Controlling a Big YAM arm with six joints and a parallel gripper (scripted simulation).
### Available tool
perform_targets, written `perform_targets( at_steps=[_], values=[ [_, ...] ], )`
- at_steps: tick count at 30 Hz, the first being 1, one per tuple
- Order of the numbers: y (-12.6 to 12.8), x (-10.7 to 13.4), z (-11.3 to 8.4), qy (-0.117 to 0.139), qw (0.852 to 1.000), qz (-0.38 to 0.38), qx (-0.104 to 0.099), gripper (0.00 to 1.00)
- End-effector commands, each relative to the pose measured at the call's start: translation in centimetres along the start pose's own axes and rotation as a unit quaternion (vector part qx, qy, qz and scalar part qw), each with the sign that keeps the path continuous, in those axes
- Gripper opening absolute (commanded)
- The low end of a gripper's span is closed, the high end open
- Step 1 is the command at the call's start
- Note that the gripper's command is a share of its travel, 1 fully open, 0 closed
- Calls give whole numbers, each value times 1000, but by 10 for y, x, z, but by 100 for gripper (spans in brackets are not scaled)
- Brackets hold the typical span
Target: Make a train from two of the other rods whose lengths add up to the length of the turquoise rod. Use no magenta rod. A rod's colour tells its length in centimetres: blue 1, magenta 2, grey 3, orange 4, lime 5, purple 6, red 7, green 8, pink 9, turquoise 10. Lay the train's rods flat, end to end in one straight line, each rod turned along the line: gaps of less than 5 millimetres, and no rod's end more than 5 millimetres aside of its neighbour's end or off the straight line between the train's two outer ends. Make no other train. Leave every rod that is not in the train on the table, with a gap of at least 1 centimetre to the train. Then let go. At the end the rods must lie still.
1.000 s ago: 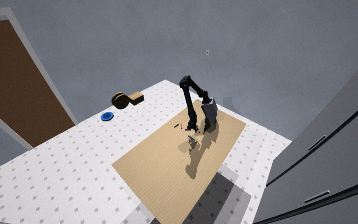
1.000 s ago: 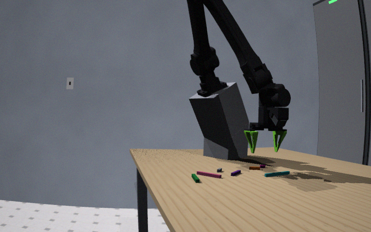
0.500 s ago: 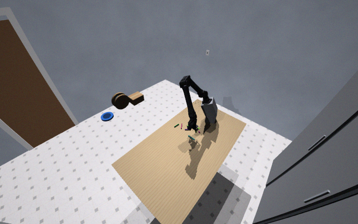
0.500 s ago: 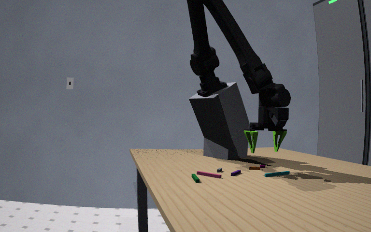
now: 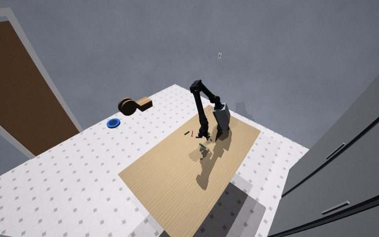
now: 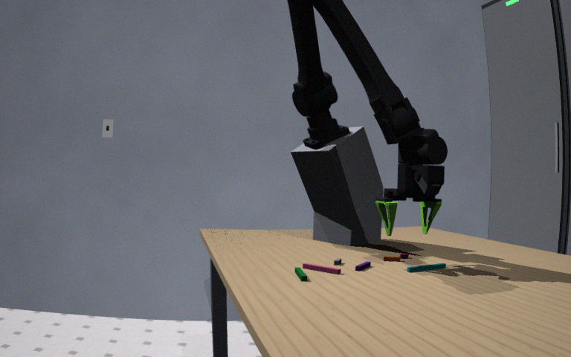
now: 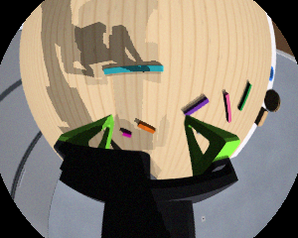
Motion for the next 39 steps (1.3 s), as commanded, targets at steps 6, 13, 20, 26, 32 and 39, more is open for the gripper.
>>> perform_targets(
  at_steps=[6, 13, 20, 26, 32, 39],
  values=[
    [-23, -13, -5, -11, 996, 92, -1, 100],
    [-38, -12, -5, -8, 986, 166, -2, 100],
    [-45, -15, -6, -11, 978, 210, -4, 100],
    [-52, -19, -8, -14, 966, 258, -6, 100],
    [-71, -17, -5, -11, 948, 319, -4, 100],
    [-83, -17, -5, -11, 928, 374, -4, 100]
  ],
)
Point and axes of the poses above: the point where the finger pads meet when closed, its own z axis out along the fingers, its own y axis across the jaws, x = y × z, the point moved 2 cm from there along -z, back along the fingers, and after that the axes turned 1 degree about -z, right-handed, at the moved point
